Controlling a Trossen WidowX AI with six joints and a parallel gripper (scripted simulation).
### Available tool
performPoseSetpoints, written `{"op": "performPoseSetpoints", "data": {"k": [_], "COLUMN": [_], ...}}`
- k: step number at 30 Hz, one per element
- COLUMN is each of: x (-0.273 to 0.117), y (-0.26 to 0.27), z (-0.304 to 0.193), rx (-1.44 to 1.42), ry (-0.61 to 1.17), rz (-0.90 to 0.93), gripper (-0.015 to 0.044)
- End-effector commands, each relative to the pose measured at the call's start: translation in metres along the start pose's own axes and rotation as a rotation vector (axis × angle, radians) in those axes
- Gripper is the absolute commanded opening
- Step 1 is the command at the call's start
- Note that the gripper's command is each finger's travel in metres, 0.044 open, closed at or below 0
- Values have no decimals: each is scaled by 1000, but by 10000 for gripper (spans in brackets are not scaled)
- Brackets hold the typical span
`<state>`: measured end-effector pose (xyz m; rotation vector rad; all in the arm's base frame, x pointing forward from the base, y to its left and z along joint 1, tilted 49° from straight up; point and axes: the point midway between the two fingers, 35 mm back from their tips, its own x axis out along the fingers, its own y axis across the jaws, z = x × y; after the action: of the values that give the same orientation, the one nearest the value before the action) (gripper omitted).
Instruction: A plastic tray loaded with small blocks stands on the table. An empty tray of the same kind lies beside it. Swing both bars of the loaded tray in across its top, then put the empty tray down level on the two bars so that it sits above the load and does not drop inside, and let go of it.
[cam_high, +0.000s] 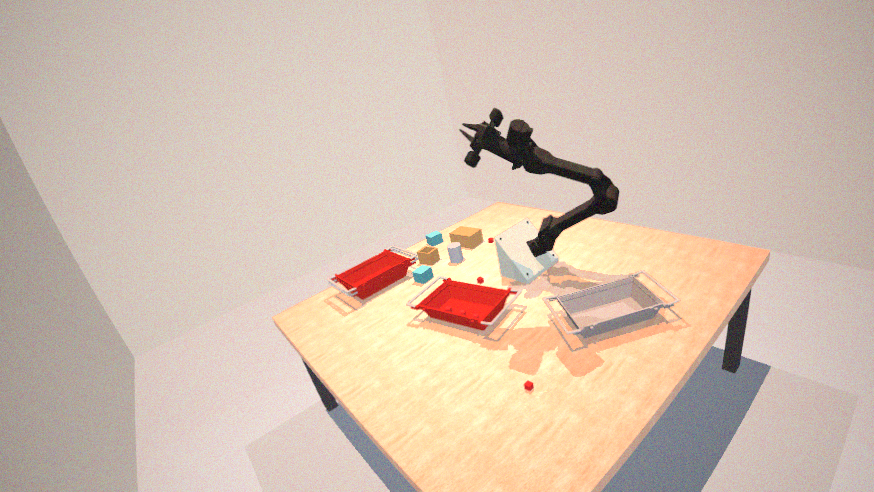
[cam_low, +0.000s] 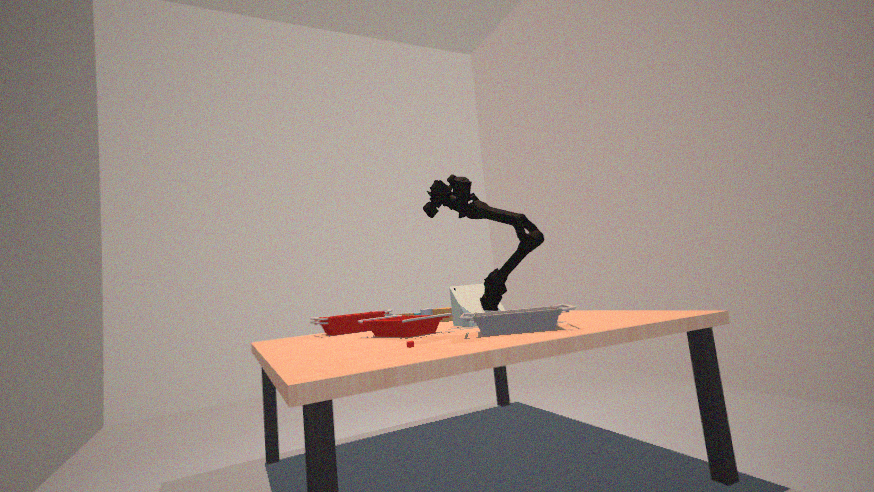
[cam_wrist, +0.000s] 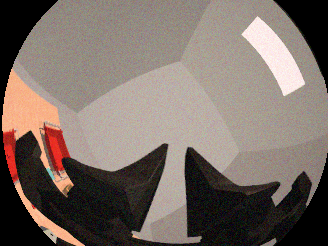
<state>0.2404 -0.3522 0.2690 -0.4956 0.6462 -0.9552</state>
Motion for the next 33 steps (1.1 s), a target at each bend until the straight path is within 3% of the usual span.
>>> {"op": "performPoseSetpoints", "data": {"k": [1,7,14,24,33], "x": [2,-13,-67,-196,-327], "y": [49,144,248,352,388], "z": [23,53,72,75,69], "rx": [-32,-91,-160,-244,-308], "ry": [-32,-41,11,270,686], "rz": [184,541,977,1591,1996], "gripper": [81,81,81,81,81]}}
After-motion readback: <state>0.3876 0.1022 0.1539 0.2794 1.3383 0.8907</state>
